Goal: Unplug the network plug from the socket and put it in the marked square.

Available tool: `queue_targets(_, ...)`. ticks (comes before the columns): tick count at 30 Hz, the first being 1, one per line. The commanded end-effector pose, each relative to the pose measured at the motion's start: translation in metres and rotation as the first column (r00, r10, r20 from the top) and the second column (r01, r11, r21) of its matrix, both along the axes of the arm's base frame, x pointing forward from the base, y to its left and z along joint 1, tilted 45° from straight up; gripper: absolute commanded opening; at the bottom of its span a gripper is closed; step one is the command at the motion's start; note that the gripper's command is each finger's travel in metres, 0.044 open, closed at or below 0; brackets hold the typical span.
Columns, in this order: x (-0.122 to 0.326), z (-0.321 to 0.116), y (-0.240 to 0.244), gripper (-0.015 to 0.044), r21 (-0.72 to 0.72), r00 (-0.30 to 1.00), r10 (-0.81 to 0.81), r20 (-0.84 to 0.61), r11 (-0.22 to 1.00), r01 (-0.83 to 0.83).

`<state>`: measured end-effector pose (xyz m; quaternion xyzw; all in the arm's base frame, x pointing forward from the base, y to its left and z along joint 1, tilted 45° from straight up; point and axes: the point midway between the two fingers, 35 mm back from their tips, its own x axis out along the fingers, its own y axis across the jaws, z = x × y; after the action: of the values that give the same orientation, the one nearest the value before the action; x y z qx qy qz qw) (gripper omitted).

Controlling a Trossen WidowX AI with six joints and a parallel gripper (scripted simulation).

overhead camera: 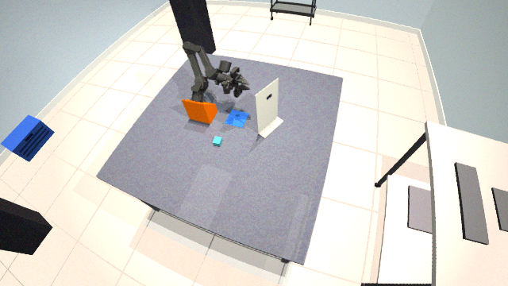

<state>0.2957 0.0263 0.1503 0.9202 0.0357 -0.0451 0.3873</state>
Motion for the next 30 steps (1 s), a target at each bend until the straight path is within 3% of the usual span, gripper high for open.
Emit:
queue_targets(1, 0.007, -0.001, -0.001, 0.0156, 0.009, 1.000, -0.002, -0.001, 1.000, 0.002)
queue_targets(30, 0.057, -0.018, -0.010, 0.0156, 0.008, 1.000, -0.002, 0.001, 1.000, 0.002)
